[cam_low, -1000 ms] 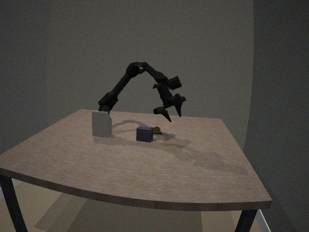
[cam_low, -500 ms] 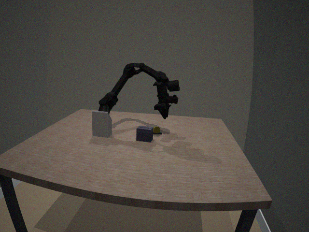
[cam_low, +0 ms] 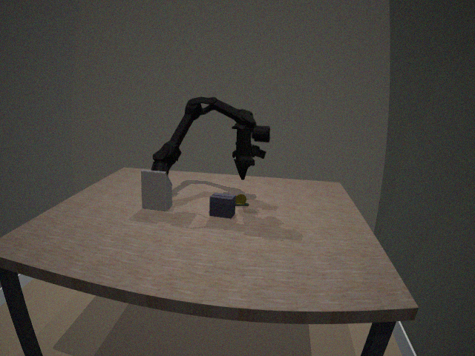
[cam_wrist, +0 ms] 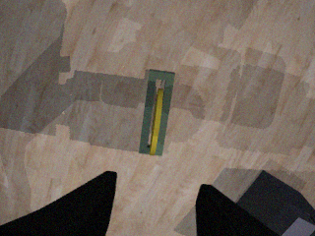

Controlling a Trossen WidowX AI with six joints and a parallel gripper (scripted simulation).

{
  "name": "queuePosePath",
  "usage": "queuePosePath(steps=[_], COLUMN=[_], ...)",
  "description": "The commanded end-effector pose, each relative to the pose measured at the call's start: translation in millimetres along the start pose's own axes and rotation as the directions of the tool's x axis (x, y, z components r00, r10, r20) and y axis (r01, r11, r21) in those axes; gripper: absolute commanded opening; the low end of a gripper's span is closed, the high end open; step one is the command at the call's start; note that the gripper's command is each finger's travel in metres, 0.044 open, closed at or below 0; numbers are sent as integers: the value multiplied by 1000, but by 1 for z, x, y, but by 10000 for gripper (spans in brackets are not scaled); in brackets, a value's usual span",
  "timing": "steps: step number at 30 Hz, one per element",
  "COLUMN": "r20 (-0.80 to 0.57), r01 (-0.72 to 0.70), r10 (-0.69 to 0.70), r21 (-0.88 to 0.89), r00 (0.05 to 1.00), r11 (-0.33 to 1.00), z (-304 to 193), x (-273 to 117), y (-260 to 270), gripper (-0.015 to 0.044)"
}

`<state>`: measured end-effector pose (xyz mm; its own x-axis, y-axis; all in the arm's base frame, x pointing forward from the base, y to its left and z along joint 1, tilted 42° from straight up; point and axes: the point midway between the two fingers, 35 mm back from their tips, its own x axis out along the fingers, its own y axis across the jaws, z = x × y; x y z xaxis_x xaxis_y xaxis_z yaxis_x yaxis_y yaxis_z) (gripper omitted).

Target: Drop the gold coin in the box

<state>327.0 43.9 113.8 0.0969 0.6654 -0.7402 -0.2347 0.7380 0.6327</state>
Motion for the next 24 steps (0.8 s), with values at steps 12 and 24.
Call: queuePosePath(steps=[12,24], r20=[-9,-9], r01=[-2,-2], r10=[2,2], r21=[-23,-23], r00=[1000,1000], r11=[1000,1000], z=[-1,-1], x=[49,62], y=[1,1], gripper=[161,161])
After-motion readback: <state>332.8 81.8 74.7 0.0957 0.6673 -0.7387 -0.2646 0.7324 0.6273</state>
